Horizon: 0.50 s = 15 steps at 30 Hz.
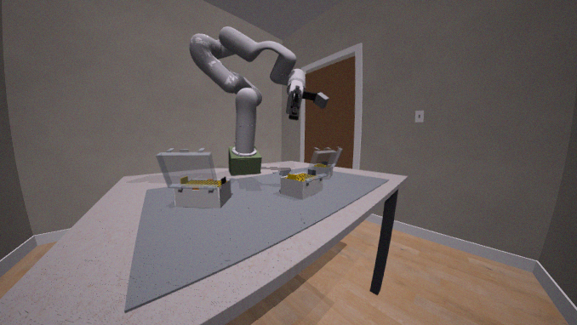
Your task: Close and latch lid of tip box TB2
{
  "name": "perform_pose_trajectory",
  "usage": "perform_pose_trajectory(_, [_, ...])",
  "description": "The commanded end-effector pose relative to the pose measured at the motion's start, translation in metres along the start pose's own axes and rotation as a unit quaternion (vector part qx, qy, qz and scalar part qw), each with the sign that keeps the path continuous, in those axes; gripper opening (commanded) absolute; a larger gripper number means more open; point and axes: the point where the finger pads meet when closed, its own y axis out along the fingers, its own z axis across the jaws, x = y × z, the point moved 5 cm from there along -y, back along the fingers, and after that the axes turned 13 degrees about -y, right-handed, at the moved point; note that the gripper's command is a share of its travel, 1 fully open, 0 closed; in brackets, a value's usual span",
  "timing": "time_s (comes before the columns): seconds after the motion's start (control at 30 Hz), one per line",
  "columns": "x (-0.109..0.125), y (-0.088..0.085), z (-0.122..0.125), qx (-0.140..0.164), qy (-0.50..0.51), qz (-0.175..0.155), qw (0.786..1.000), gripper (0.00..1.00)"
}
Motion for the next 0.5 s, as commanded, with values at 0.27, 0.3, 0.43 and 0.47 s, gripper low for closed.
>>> perform_pose_trajectory(0.27, [0.039, 0.021, 0.005, -0.054, -0.037, -0.050, 0.997, 0.00])
perform_pose_trajectory(0.3, [0.039, 0.021, 0.005, -0.054, -0.037, -0.050, 0.997, 0.00])
perform_pose_trajectory(0.43, [0.055, 0.028, 0.005, -0.084, -0.055, -0.071, 0.992, 0.00])
perform_pose_trajectory(0.47, [0.060, 0.029, 0.005, -0.084, -0.055, -0.071, 0.992, 0.00])
